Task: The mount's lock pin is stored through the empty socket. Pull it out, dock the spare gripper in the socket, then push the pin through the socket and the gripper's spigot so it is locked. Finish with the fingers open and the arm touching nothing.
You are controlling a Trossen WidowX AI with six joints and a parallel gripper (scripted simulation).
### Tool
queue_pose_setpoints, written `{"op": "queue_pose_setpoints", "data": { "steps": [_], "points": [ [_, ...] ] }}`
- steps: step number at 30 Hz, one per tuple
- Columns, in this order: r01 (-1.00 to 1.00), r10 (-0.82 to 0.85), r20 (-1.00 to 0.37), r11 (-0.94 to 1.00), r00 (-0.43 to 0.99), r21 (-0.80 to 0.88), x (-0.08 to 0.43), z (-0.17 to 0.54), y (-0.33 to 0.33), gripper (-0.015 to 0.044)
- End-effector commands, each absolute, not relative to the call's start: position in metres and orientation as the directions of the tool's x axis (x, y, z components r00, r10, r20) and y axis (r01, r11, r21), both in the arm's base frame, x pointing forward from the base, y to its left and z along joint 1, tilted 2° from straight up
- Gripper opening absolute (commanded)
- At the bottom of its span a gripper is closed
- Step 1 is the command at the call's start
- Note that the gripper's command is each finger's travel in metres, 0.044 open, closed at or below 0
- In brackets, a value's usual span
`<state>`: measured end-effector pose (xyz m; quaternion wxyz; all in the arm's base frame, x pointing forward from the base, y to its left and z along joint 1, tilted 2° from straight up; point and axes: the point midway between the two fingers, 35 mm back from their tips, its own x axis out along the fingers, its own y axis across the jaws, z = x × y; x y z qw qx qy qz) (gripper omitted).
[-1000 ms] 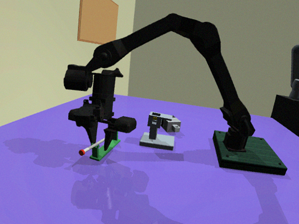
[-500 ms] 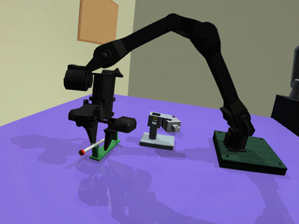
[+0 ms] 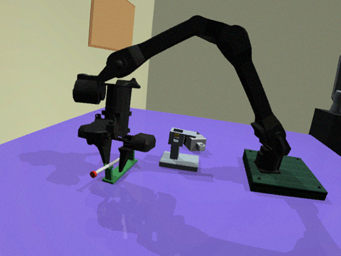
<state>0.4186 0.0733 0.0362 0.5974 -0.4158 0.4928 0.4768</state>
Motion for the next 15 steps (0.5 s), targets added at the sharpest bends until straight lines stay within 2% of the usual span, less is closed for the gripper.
{"op": "queue_pose_setpoints", "data": {
  "steps": [1,4,10,15],
  "points": [
    [-0.979,0.157,-0.986,0.202,0.055,-0.023,0.4179,0.0341,0.0729,0.0180],
    [-0.979,0.157,-0.986,0.202,0.055,-0.023,0.4179,0.0341,0.0729,0.0180],
    [-0.979,0.157,-0.986,0.202,0.055,-0.023,0.4179,0.0341,0.0729,0.0023],
    [-0.979,0.157,-0.986,0.202,0.055,-0.023,0.4186,0.0340,0.0727,0.0000]
  ]
}}
